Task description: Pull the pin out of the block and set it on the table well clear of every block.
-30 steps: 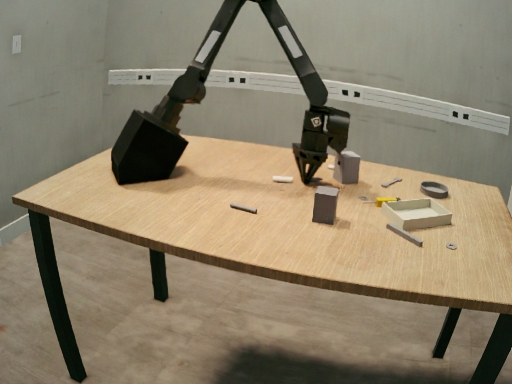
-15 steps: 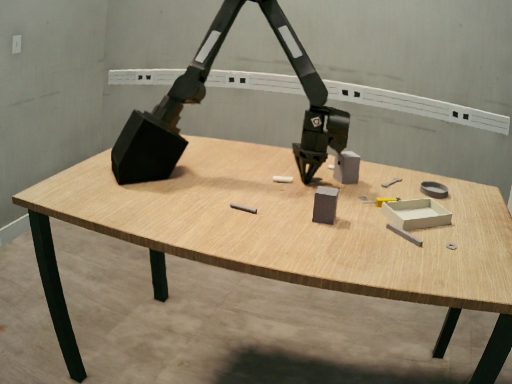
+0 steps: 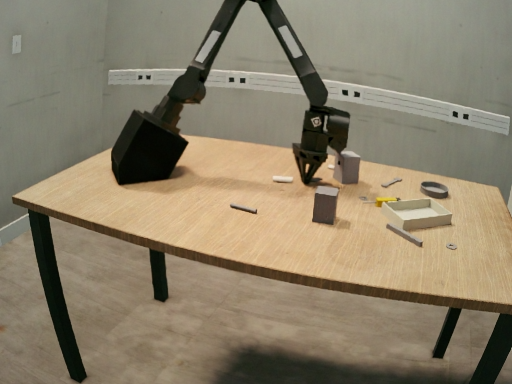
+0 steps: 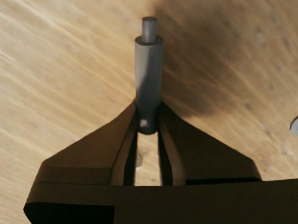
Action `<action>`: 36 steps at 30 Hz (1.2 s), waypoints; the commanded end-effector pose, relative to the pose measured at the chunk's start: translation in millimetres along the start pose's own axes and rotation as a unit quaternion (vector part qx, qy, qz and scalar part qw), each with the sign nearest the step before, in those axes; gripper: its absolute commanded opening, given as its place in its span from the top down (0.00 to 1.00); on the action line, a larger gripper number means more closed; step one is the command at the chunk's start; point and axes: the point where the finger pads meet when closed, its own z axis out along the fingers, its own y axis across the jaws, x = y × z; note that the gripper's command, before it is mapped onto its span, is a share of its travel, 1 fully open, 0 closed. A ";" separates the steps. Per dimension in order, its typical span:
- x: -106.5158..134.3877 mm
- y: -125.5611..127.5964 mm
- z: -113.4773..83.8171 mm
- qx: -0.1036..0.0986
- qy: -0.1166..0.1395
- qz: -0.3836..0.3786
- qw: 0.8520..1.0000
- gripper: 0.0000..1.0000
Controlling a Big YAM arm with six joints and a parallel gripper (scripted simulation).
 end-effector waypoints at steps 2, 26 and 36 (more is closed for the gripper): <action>-6.3 1.6 9.3 -0.002 -0.002 -0.002 1.000 1.00; -7.0 1.5 10.1 -0.002 -0.002 -0.003 1.000 0.83; -7.0 1.5 10.1 -0.002 -0.002 -0.003 1.000 0.77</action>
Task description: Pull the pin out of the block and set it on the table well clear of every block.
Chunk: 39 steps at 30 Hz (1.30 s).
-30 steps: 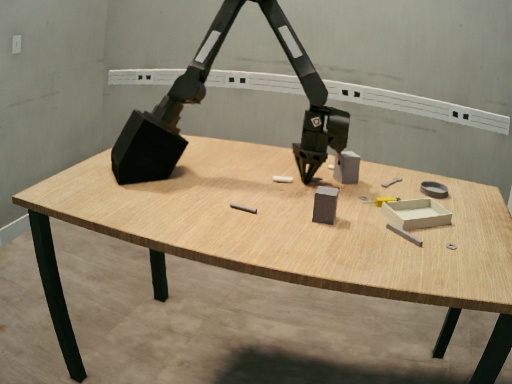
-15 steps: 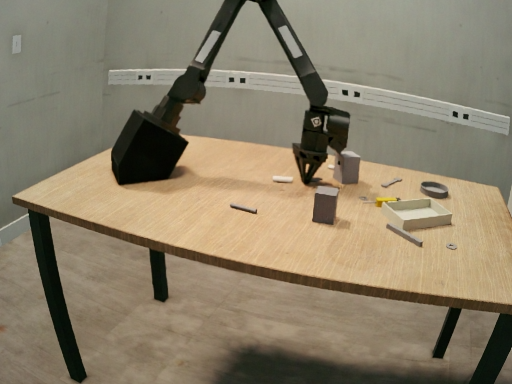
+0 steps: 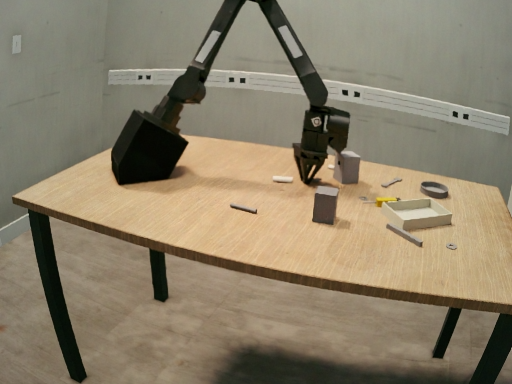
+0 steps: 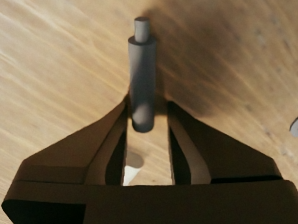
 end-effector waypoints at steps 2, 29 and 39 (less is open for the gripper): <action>-6.0 1.0 10.3 -0.002 -0.001 -0.002 1.000 0.77; -4.4 1.0 -9.7 -0.002 -0.001 -0.002 1.000 0.68; -3.2 1.2 -21.4 -0.001 -0.001 -0.002 1.000 0.68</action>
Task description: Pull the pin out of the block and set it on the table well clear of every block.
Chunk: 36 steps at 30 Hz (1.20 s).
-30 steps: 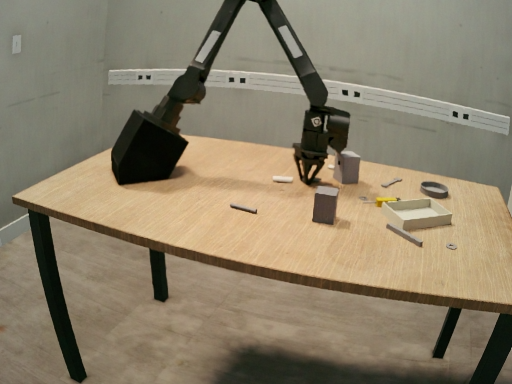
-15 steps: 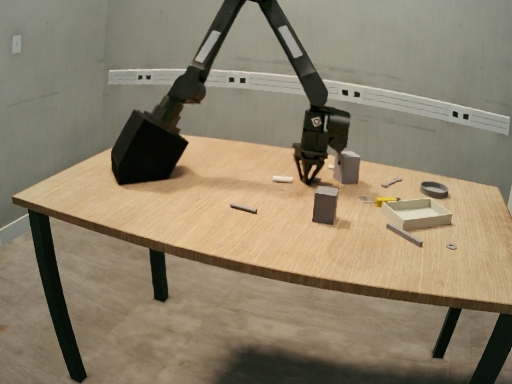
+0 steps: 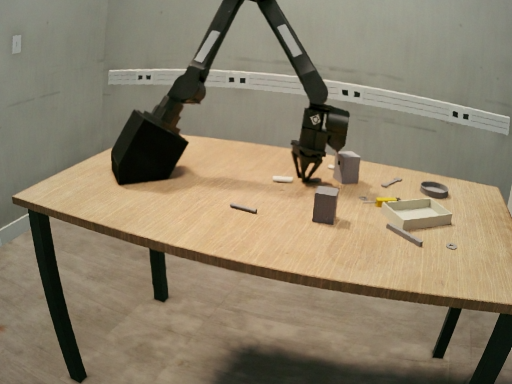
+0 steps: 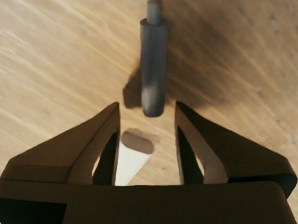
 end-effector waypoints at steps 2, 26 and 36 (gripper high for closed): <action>-9.1 -5.1 -16.7 0.009 -0.014 -0.006 1.000 0.68; -10.5 -10.2 -36.1 0.018 -0.024 -0.008 1.000 0.68; -8.3 -10.6 -53.2 0.019 -0.025 -0.008 0.999 0.68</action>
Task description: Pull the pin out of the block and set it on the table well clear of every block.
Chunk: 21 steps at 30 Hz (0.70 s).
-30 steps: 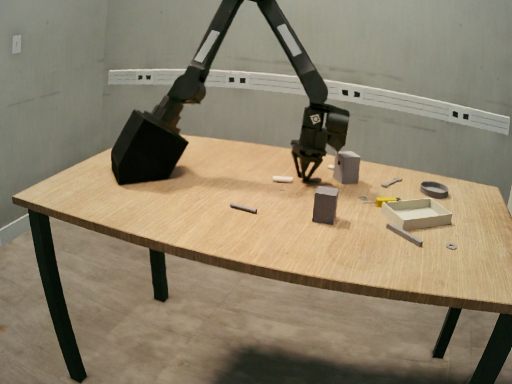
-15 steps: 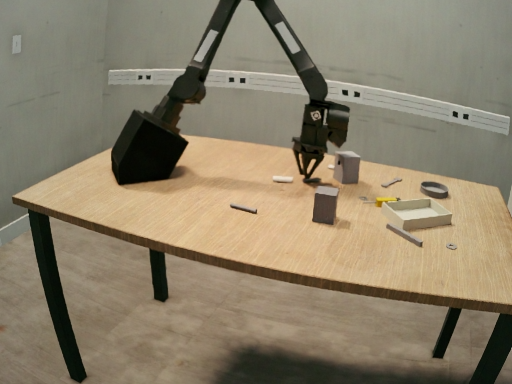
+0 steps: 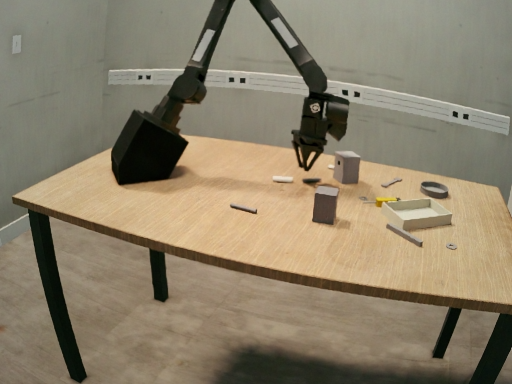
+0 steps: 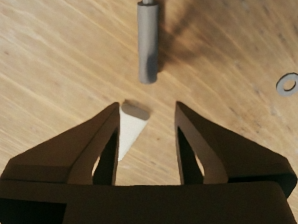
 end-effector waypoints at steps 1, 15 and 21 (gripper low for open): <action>-11.2 -8.8 -21.1 0.012 -0.016 -0.006 1.000 0.68; -14.0 -10.9 -27.3 0.014 -0.019 -0.007 1.000 0.68; -14.3 -11.1 -27.9 0.014 -0.019 -0.007 1.000 0.68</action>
